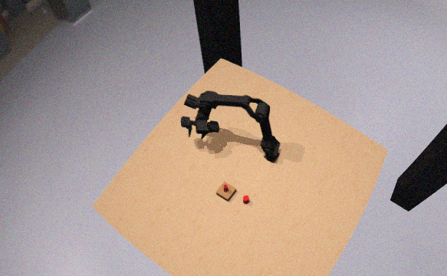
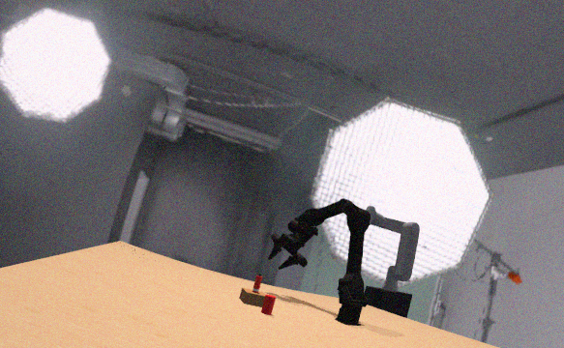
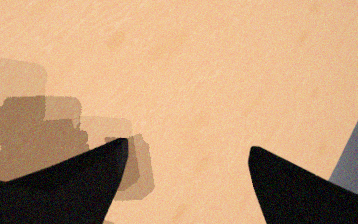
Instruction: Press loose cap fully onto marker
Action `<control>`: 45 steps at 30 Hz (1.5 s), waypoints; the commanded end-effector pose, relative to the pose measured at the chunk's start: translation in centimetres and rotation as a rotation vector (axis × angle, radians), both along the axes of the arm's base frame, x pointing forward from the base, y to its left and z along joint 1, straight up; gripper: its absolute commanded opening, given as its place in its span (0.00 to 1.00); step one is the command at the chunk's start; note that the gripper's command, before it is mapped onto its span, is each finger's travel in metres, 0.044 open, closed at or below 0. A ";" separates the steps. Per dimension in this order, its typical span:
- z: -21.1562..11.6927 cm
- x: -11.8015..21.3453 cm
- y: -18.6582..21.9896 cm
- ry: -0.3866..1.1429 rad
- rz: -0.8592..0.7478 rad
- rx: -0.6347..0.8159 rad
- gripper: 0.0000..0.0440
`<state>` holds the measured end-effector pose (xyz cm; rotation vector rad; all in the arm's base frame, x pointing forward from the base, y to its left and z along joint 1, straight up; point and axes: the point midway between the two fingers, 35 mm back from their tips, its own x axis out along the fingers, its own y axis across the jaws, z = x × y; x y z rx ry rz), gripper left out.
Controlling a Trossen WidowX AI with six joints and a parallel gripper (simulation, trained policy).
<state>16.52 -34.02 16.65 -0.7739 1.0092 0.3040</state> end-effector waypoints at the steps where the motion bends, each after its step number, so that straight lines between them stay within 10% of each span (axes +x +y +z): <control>1: -0.6 1.0 0.3 0.026 0.017 0.014 0.69; 45: -2.5 11.0 6.2 0.214 0.176 0.031 0.70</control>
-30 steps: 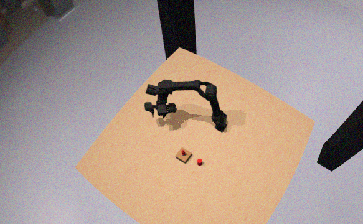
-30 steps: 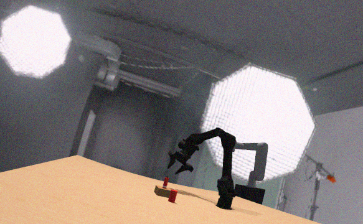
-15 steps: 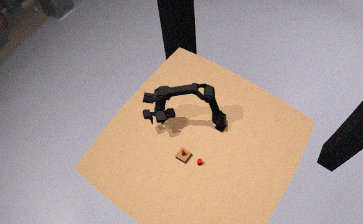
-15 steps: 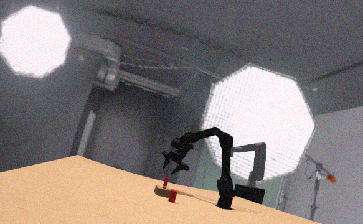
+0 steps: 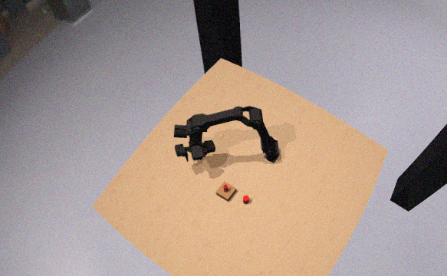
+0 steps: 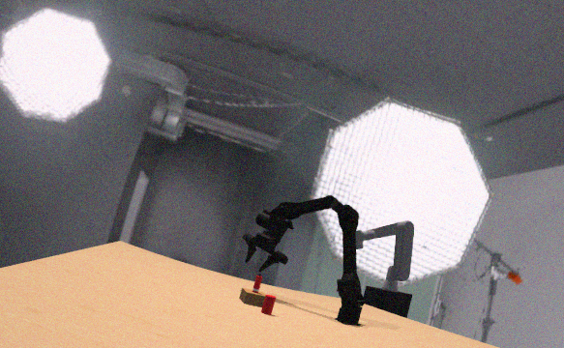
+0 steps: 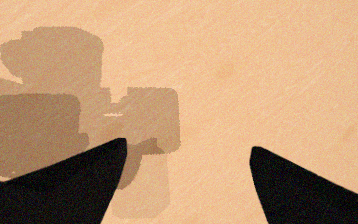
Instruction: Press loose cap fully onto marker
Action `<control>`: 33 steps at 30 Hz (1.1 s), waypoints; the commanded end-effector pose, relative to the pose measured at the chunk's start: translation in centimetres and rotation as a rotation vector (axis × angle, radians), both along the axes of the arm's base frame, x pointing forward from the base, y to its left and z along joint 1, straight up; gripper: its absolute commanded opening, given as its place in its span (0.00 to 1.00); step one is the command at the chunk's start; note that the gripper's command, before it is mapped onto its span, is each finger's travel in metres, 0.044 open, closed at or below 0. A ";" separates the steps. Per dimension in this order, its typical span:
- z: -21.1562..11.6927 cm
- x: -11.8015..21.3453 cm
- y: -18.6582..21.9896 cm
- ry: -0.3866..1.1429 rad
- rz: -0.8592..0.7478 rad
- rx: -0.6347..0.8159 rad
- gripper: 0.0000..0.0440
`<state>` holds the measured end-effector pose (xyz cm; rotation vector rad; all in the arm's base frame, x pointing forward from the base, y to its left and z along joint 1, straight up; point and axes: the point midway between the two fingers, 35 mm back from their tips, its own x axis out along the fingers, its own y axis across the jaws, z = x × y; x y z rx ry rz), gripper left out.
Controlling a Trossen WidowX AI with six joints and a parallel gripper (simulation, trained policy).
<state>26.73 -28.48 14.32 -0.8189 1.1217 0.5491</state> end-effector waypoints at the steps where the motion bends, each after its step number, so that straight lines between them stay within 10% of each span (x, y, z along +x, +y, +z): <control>1: -0.2 0.9 0.8 0.023 0.007 0.003 0.70; 33: -0.2 6.1 8.9 0.146 0.062 0.008 0.71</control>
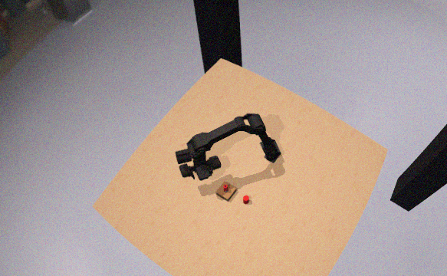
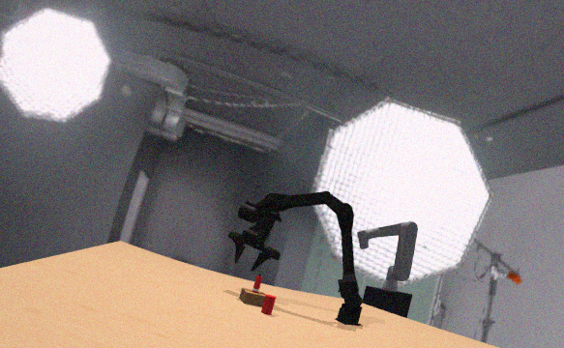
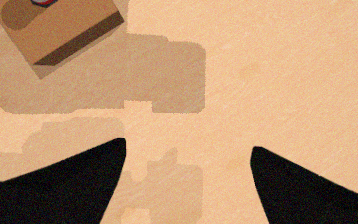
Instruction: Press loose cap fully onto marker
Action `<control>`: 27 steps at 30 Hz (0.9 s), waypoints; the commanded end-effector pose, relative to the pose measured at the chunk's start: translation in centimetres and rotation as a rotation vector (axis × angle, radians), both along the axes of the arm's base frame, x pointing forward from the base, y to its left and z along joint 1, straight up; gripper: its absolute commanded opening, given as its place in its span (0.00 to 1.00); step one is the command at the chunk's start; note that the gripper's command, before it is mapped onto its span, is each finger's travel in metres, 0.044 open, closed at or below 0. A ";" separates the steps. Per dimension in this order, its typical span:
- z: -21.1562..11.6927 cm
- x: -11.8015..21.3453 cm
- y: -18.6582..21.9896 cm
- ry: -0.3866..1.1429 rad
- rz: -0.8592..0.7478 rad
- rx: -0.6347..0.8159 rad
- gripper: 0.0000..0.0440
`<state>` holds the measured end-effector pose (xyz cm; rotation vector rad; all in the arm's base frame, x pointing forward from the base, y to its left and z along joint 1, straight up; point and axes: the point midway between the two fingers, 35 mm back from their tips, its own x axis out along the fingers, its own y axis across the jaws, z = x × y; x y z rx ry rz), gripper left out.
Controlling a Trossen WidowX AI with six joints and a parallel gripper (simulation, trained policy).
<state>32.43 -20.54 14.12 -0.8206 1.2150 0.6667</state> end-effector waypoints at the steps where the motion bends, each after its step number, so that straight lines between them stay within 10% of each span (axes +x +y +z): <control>1: 0.0 0.6 1.2 0.019 0.002 -0.003 0.71; 27: -0.1 2.9 8.7 0.101 0.045 -0.013 0.73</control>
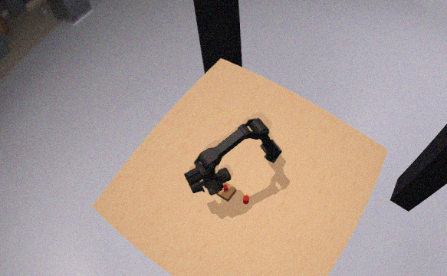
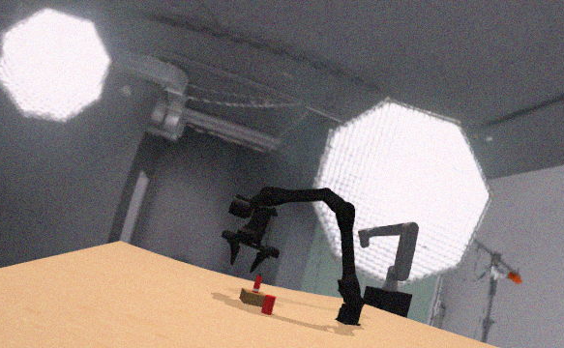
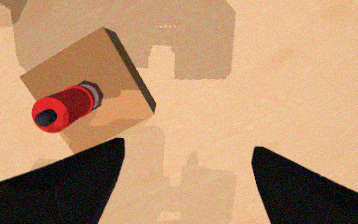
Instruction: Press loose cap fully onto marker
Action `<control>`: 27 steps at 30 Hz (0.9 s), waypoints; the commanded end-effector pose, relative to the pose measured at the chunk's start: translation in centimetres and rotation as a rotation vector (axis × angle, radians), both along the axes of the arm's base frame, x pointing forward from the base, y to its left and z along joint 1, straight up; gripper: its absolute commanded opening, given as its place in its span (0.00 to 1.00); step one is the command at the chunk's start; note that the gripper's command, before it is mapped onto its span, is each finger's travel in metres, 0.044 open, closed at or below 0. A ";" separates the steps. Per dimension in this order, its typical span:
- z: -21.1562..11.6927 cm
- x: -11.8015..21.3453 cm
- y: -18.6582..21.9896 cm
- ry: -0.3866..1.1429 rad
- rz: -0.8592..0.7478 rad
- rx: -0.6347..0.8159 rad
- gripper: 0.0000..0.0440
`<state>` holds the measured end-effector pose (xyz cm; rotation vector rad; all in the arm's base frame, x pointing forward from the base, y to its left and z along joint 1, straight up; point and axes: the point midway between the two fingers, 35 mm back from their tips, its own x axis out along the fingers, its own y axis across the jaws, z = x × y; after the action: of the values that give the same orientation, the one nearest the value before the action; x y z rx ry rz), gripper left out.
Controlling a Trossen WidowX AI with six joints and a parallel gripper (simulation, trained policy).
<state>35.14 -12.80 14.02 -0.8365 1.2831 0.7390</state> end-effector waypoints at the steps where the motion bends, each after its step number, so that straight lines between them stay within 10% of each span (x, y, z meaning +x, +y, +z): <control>1: 0.0 0.2 1.3 0.017 0.003 -0.003 0.73; 27: -0.7 0.1 8.7 0.102 0.072 0.007 0.73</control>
<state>35.48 -5.02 13.58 -0.8517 1.3315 0.8380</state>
